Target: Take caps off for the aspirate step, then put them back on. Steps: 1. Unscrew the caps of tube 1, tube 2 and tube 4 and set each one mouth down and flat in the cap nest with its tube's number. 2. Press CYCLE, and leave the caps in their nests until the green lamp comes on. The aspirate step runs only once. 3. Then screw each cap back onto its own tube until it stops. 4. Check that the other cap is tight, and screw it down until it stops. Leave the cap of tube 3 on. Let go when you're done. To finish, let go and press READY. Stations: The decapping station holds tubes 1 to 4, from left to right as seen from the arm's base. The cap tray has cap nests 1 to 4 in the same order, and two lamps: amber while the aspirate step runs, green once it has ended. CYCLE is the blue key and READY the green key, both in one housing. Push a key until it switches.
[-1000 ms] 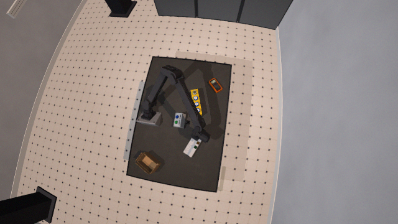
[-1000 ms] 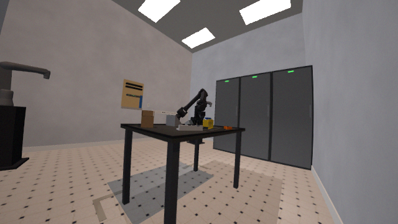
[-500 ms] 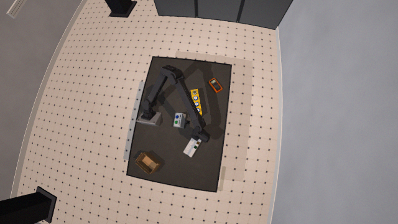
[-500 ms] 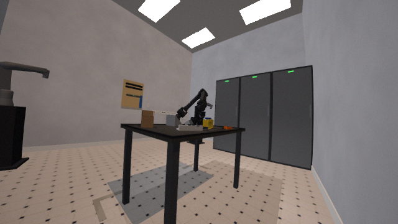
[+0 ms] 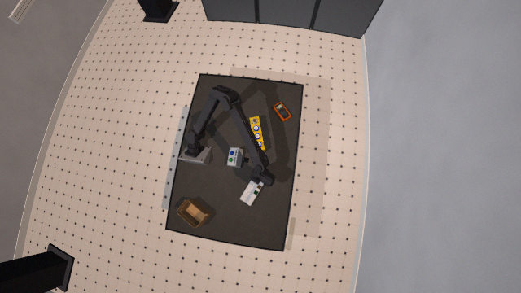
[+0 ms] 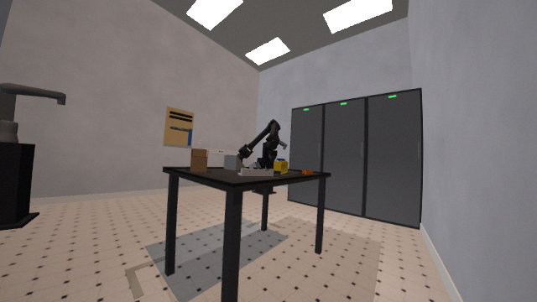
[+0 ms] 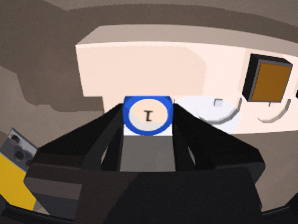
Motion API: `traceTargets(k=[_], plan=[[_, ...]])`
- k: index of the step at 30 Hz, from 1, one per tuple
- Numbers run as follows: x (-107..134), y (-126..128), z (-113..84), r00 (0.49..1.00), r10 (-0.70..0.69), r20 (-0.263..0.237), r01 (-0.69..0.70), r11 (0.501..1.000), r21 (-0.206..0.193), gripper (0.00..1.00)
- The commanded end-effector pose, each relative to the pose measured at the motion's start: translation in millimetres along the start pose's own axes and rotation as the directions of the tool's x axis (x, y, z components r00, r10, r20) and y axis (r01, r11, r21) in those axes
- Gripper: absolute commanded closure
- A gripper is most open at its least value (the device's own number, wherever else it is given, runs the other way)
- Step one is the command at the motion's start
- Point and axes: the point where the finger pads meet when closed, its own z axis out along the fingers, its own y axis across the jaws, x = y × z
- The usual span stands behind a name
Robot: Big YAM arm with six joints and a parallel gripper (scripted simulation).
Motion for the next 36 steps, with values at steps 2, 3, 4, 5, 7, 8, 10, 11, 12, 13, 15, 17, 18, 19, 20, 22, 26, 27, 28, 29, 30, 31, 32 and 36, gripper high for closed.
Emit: traceTargets(k=[2, 3, 4, 5, 7, 8, 10, 11, 12, 13, 15, 17, 18, 19, 20, 22, 26, 27, 28, 29, 30, 31, 32, 36], plan=[[-10, 9, 7.2, 0.999, -0.029, -0.014, 0.029, 1.0, 0.005, 1.0], [-10, 9, 7.2, 0.999, -0.029, -0.014, 0.029, 1.0, 0.005, 1.0], [-10, 9, 7.2, 0.999, -0.029, -0.014, 0.029, 1.0, 0.005, 1.0], [-10, 9, 7.1, 0.999, -0.029, -0.014, 0.029, 1.0, 0.005, 1.0], [-10, 9, 7.1, 0.999, -0.031, -0.013, 0.031, 1.0, 0.005, 1.0], [-9, 9, 7.4, 0.999, -0.03, -0.015, 0.03, 1.0, 0.005, 1.0], [-9, 8, 7.5, 0.999, -0.03, -0.015, 0.03, 1.0, 0.005, 0.53], [-9, 8, 7.5, 0.999, -0.03, -0.015, 0.03, 1.0, 0.005, 0.53], [-9, 8, 7.7, 0.999, -0.029, -0.016, 0.029, 1.0, 0.005, 0.53], [-9, 8, 7.7, 0.999, -0.029, -0.016, 0.029, 1.0, 0.005, 0.53], [-9, 8, 7.7, 0.999, -0.029, -0.016, 0.029, 1.0, 0.005, 0.53], [-9, 8, 7.7, 0.999, -0.029, -0.016, 0.029, 1.0, 0.005, 0.53], [-8, 8, 7.7, 0.999, -0.029, -0.016, 0.029, 1.0, 0.005, 0.53], [-9, 8, 7.7, 0.999, -0.029, -0.016, 0.029, 1.0, 0.005, 0.53], [-9, 8, 7.7, 0.999, -0.029, -0.016, 0.029, 1.0, 0.005, 0.53], [-9, 8, 7.7, 0.999, -0.029, -0.016, 0.029, 1.0, 0.005, 0.53], [-18, 7, -33.7, 0.999, -0.032, 0.04, 0.032, 0.999, 0.003, 0.53], [-18, 7, -38.9, 0.999, -0.033, 0.04, 0.032, 0.999, 0.003, 0.53], [-18, 7, -44.1, 0.999, -0.033, 0.041, 0.033, 0.999, 0.004, 0.53], [-18, 7, -49.3, 0.999, -0.033, 0.041, 0.033, 0.999, 0.004, 0.53], [-18, 7, -54.5, 0.999, -0.033, 0.041, 0.033, 0.999, 0.005, 0.53], [-18, 7, -59.8, 0.999, -0.033, 0.041, 0.033, 0.999, 0.005, 0.53], [-18, 7, -65.0, 0.999, -0.033, 0.042, 0.033, 0.999, 0.005, 0.53], [-18, 7, -85.8, 0.999, -0.034, 0.043, 0.034, 0.999, 0.007, 0.53]])
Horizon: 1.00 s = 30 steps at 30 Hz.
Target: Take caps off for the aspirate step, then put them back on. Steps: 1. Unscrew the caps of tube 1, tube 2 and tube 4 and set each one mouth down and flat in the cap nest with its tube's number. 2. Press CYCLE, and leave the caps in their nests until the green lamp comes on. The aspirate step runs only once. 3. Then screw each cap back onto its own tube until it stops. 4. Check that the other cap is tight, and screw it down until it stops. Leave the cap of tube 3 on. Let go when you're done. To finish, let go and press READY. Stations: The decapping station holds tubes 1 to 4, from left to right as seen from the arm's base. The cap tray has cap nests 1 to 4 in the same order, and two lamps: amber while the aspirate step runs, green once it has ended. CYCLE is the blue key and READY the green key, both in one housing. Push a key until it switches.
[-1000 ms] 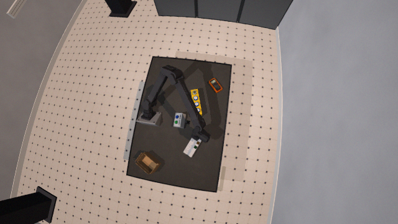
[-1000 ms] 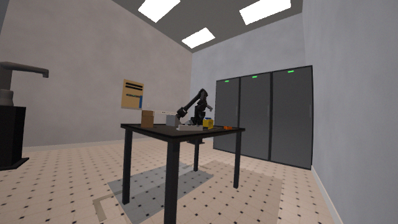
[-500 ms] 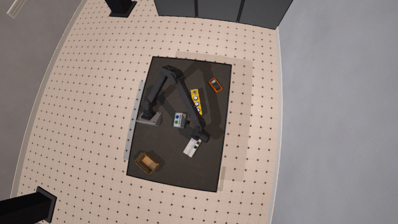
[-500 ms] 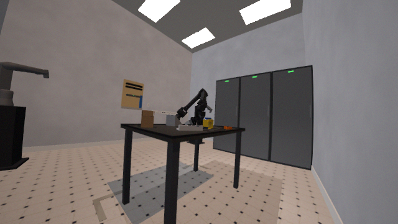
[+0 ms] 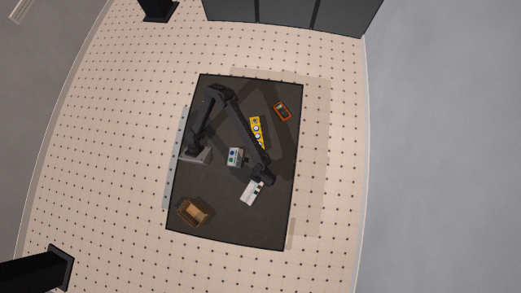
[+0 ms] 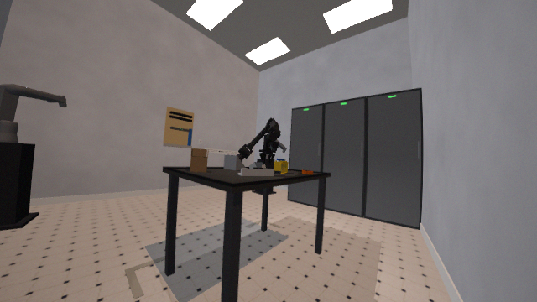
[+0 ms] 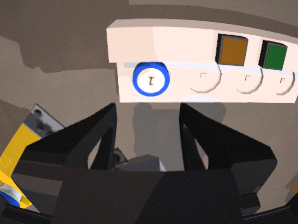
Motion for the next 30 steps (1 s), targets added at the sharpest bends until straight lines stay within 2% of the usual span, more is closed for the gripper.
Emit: traceTargets(k=[1, 2, 3, 7, 15, 19, 20, 22, 23, 24, 26, 28, 29, 30], plan=[[-14, 4, -31.2, 0.999, -0.037, 0.037, 0.037, 0.999, -0.001, 0.53], [-14, 4, -31.2, 0.999, -0.037, 0.037, 0.037, 0.999, -0.001, 0.53], [-11, -2, -20.3, 1.0, -0.023, 0.003, 0.023, 1.0, -0.005, 0.53], [-13, 3, -57.1, 0.999, -0.038, 0.038, 0.038, 0.999, 0.001, 0.53], [-12, 3, -98.4, 0.998, -0.038, 0.039, 0.038, 0.999, 0.004, 0.53], [-12, -3, -99.7, 0.999, -0.027, 0.025, 0.027, 1.0, -0.001, 0.53], [6, 1, -69.8, 0.999, -0.017, -0.046, 0.017, 1.0, -0.007, 0.53], [6, 1, -69.6, 0.999, -0.017, -0.046, 0.017, 1.0, -0.007, 0.53], [-6, 1, -87.4, 1.0, -0.023, 0.006, 0.023, 1.0, -0.001, 0.53], [10, 17, -80.3, 0.997, 0.069, -0.022, -0.069, 0.998, -0.002, 0.51], [20, 30, -80.2, 0.972, 0.234, -0.022, -0.234, 0.972, 0.002, 0.51], [25, 43, -80.2, 0.925, 0.38, -0.005, -0.38, 0.925, 0.002, 0.51], [25, 42, -80.2, 0.926, 0.379, -0.002, -0.379, 0.926, 0.008, 0.51], [30, 49, -80.2, 0.891, 0.454, -0.003, -0.454, 0.891, 0.005, 0.51]])
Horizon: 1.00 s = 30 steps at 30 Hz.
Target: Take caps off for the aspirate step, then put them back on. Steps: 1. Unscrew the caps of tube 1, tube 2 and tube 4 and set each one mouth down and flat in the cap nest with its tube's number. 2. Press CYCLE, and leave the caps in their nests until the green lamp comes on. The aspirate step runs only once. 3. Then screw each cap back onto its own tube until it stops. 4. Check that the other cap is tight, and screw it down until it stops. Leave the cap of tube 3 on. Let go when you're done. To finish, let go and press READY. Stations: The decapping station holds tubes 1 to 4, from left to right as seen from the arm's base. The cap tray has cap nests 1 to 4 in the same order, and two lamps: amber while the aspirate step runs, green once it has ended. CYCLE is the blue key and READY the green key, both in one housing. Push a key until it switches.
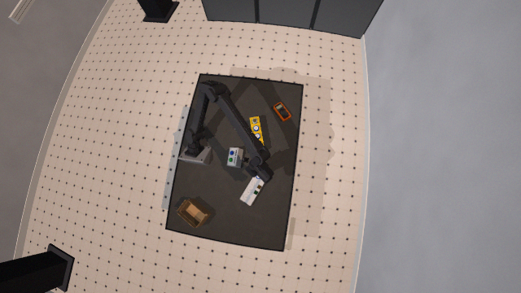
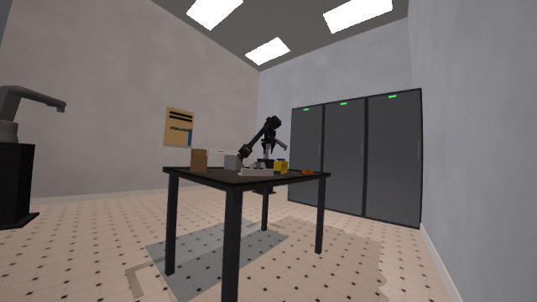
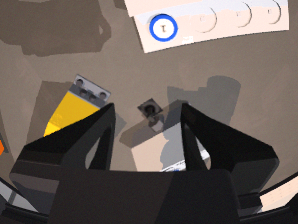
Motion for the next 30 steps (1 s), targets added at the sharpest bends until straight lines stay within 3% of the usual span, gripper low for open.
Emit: traceTargets(k=[1, 4, 6, 7, 8, 9, 10, 11, 12, 13, 14, 15, 16, 17, 18, 19, 20, 21, 23, 24, 30], plan=[[13, 27, -0.8, 0.977, 0.209, 0.031, -0.21, 0.978, 0.021, 0.51], [27, 38, -0.2, 0.929, 0.369, 0.032, -0.37, 0.929, 0.015, 0.51], [27, 38, -0.2, 0.929, 0.369, 0.032, -0.37, 0.929, 0.015, 0.51], [33, 43, 0.0, 0.895, 0.445, 0.034, -0.446, 0.895, 0.013, 0.51], [33, 43, 0.0, 0.895, 0.445, 0.034, -0.445, 0.895, 0.013, 0.51], [41, 49, 0.3, 0.853, 0.522, 0.028, -0.522, 0.853, 0.01, 0.51], [40, 48, 0.3, 0.853, 0.52, 0.032, -0.521, 0.854, 0.011, 0.51], [48, 54, 0.6, 0.805, 0.593, 0.026, -0.593, 0.805, 0.009, 0.51], [46, 54, 0.6, 0.808, 0.589, 0.033, -0.589, 0.808, 0.007, 0.51], [53, 60, 0.9, 0.754, 0.656, 0.028, -0.657, 0.754, 0.005, 0.51], [52, 59, 0.8, 0.756, 0.654, 0.034, -0.654, 0.756, 0.004, 0.51], [60, 65, 1.1, 0.696, 0.717, 0.028, -0.718, 0.696, 0.003, 0.51], [59, 64, 1.1, 0.699, 0.714, 0.034, -0.715, 0.699, 0.002, 0.51], [66, 70, 1.4, 0.634, 0.773, 0.029, -0.773, 0.634, 0.001, 0.51], [65, 70, 1.3, 0.637, 0.77, 0.034, -0.77, 0.637, -0.001, 0.51], [73, 75, 1.6, 0.567, 0.823, 0.029, -0.823, 0.568, -0.001, 0.51], [71, 75, 1.6, 0.571, 0.82, 0.034, -0.821, 0.571, -0.004, 0.51], [79, 81, 1.9, 0.497, 0.867, 0.029, -0.868, 0.497, -0.003, 0.51], [79, 81, 1.9, 0.497, 0.867, 0.029, -0.868, 0.497, -0.003, 0.51], [84, 86, 2.1, 0.428, 0.903, 0.032, -0.904, 0.428, -0.011, 0.51], [126, 118, 3.4, 0.404, 0.914, 0.022, -0.915, 0.404, 0.003, 0.51]])
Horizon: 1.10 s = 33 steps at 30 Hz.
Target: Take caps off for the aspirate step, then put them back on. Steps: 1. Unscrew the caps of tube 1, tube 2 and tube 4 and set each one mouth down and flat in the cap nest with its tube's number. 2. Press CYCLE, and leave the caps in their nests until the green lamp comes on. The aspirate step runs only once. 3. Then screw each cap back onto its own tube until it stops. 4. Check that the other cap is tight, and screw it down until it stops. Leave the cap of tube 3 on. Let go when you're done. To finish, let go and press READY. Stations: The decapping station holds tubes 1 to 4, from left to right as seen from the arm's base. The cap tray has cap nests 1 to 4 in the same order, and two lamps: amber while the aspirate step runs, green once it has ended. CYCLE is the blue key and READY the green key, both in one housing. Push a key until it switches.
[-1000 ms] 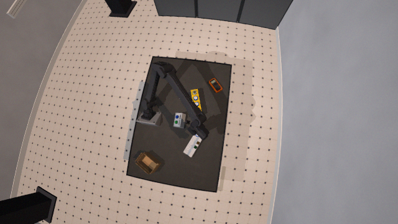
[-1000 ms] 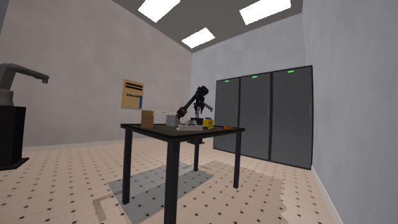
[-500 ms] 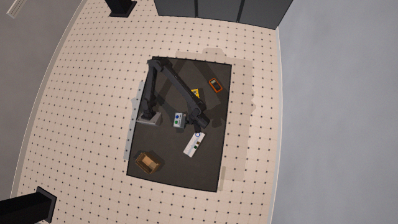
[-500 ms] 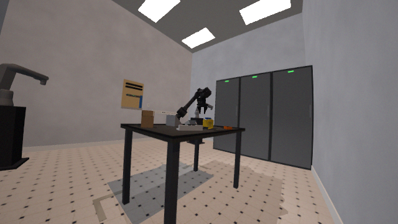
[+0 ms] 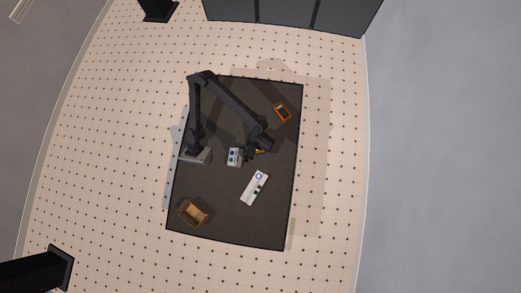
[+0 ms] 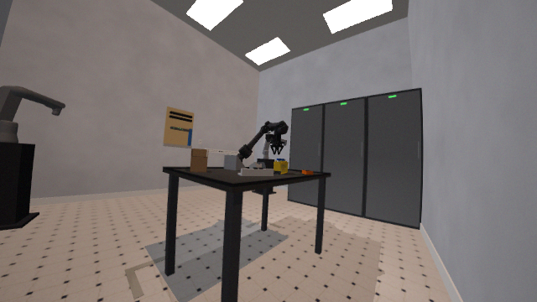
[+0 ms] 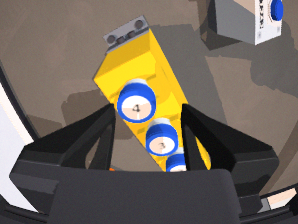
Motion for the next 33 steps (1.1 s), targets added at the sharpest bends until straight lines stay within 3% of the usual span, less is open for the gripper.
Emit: traceTargets(k=[1, 8, 10, 14, 19, 33], plan=[[41, -13, 1.0, 0.997, 0.074, 0.013, -0.074, 0.997, 0.001, 0.51], [97, -32, -1.4, 0.998, 0.067, 0.013, -0.067, 0.998, -0.006, 0.51], [97, -32, -1.4, 0.998, 0.067, 0.013, -0.067, 0.998, -0.006, 0.51], [133, -34, -10.3, 0.999, 0.044, 0.012, -0.043, 0.999, -0.03, 0.51], [114, -38, 12.1, 0.997, 0.079, 0.016, -0.079, 0.997, 0.006, 0.51], [114, -38, 44.7, 0.997, 0.079, 0.014, -0.08, 0.997, 0.006, 0.51]])
